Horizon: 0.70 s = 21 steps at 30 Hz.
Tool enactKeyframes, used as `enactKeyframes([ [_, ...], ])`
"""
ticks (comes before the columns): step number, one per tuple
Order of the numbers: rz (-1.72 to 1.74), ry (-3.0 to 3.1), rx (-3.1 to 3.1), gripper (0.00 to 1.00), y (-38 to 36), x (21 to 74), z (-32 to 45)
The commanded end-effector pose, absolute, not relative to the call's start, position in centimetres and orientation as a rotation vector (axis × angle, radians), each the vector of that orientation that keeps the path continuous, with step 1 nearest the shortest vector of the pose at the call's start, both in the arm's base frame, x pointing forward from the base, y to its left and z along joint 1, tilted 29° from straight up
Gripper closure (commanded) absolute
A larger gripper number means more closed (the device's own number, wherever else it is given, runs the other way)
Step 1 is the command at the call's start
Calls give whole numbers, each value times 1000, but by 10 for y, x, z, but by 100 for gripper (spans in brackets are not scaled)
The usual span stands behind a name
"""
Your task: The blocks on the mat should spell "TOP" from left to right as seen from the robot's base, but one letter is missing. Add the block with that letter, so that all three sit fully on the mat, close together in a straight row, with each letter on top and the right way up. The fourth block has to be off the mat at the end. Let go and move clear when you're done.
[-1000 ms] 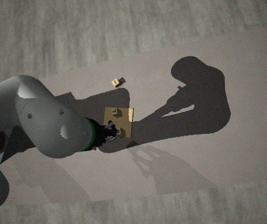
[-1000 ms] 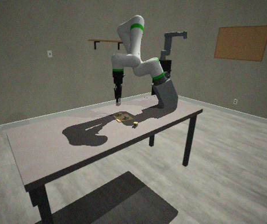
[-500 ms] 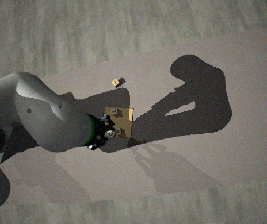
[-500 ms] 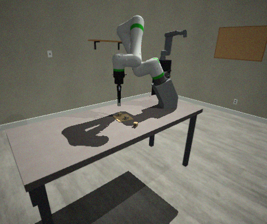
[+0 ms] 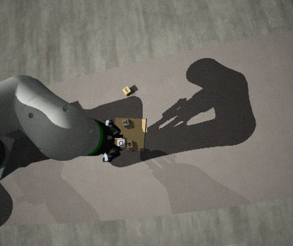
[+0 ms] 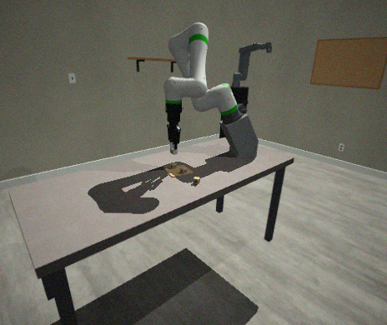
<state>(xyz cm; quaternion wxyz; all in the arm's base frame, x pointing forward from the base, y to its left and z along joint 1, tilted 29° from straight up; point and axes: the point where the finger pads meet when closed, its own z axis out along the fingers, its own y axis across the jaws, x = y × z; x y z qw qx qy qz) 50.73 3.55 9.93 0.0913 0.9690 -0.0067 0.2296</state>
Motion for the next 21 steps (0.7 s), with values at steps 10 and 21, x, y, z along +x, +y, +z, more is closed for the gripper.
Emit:
enactKeyframes([
  [10,594,535,2767,84,46,506,98],
  [21,515,972,2590,84,56,505,97],
])
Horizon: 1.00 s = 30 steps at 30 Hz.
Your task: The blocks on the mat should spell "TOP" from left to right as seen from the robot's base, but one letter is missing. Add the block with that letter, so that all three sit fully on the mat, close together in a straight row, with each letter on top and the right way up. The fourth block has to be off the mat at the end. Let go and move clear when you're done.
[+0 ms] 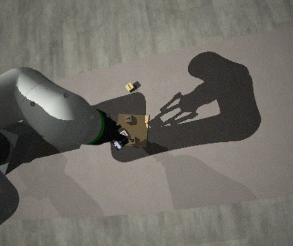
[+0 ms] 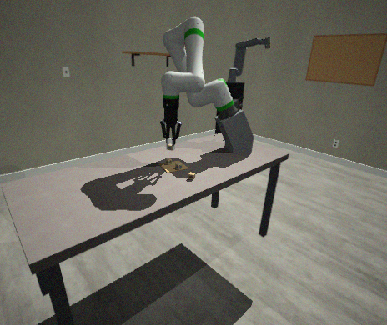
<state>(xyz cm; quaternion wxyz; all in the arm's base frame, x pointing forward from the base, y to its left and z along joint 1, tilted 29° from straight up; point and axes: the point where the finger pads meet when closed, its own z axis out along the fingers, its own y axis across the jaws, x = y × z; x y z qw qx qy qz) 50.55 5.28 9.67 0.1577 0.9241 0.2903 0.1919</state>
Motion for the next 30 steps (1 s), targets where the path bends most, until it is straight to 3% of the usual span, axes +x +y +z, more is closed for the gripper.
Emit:
enactKeyframes([
  [1,507,1009,2572,84,57,505,96],
  [30,267,1905,1874,84,80,502,93],
])
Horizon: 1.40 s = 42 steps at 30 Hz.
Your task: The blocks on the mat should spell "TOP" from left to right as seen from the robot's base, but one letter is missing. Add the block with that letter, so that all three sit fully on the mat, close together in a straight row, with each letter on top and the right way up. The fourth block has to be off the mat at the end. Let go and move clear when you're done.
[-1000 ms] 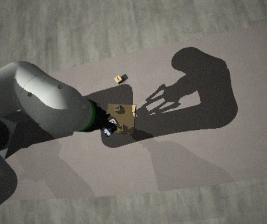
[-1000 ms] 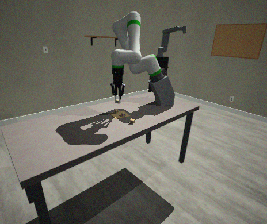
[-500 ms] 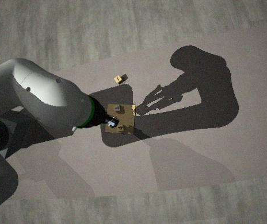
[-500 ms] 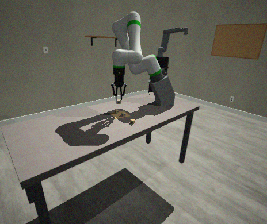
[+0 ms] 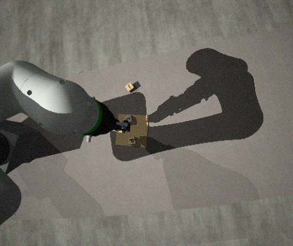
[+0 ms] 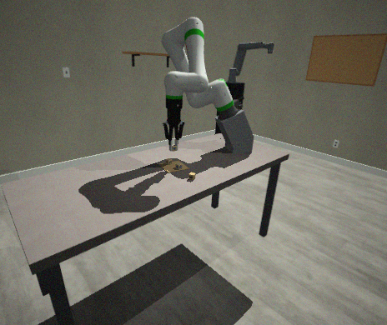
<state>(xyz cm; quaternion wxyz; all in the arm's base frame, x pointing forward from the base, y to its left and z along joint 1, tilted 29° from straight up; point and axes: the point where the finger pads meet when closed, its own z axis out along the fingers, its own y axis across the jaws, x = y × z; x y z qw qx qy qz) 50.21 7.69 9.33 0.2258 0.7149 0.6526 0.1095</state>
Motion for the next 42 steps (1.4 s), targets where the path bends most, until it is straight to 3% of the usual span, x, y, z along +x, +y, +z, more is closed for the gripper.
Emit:
enactKeyframes([
  [1,258,1928,1847,84,81,502,93],
  [42,218,2034,1709,84,78,515,66],
])
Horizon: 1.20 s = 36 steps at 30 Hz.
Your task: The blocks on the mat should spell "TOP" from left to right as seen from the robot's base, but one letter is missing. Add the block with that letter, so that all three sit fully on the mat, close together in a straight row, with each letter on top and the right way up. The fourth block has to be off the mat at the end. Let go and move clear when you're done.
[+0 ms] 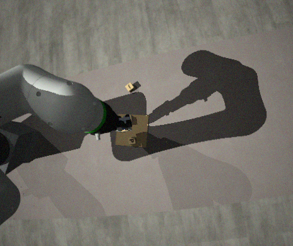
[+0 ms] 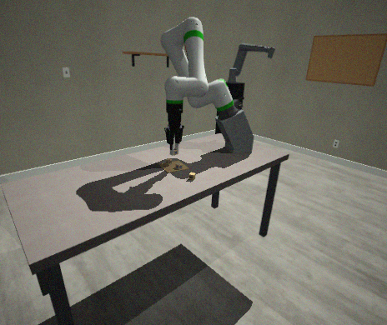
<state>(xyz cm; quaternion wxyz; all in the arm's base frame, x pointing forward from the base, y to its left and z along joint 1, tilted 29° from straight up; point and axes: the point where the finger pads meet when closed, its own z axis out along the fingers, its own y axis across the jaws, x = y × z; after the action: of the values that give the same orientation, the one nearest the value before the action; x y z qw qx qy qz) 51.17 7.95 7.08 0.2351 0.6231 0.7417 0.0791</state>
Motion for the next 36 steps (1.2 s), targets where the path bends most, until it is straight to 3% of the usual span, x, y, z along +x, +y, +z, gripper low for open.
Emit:
enactKeyframes([
  [1,218,2034,1709,84,77,517,62],
  [14,218,2034,1709,84,67,542,14],
  [36,218,2034,1709,84,66,546,8],
])
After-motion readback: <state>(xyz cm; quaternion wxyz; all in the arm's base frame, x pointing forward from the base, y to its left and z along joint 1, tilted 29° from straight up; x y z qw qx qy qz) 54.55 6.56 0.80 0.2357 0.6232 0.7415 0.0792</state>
